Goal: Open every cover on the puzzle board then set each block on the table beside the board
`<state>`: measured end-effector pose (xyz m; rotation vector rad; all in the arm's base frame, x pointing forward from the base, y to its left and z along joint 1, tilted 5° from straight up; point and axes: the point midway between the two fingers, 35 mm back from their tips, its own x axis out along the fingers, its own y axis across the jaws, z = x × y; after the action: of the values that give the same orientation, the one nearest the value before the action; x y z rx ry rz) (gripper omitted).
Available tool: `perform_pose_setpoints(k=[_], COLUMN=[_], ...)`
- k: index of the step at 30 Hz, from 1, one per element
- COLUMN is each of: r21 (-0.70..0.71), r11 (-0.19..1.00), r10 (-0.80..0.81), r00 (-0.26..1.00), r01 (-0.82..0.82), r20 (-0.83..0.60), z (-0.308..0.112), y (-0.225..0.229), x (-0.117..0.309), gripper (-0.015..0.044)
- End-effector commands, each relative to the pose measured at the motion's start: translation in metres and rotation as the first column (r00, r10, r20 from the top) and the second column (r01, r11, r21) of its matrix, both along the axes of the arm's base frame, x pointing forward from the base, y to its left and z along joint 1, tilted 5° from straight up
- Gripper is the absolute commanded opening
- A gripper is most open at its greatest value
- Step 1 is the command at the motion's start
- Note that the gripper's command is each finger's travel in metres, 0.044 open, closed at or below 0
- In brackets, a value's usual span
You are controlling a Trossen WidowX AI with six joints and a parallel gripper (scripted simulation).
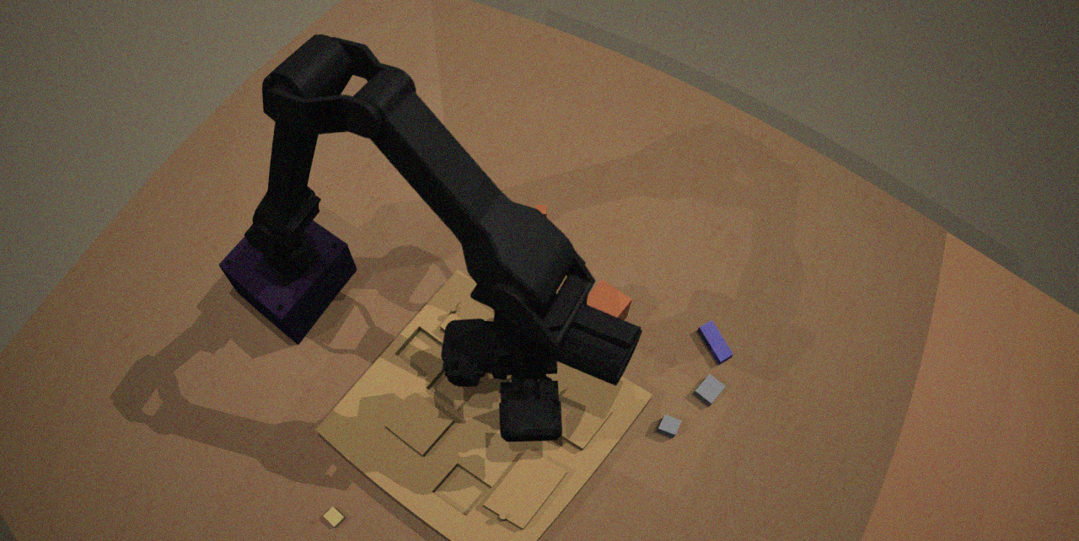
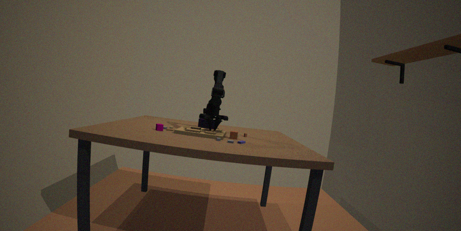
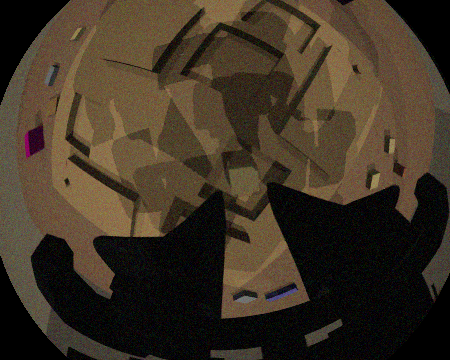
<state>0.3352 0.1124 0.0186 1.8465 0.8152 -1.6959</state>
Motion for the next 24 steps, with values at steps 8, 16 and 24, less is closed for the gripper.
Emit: perform_pose_setpoints(k=[8,16,24], r21=[0.0,0.001,0.001], r11=[1.0,1.0,1.0], r10=[-0.003,-0.003,-0.003], r00=[1.0,1.0,1.0], r01=[0.003,0.003,0.003], r20=[-0.01,-0.01,-0.01], z=[-0.009,-0.011,-0.018], y=[0.0,0.001,0.001], x=[-0.002,-0.002,-0.002], gripper=[0.0144,0.0144,0.0144])
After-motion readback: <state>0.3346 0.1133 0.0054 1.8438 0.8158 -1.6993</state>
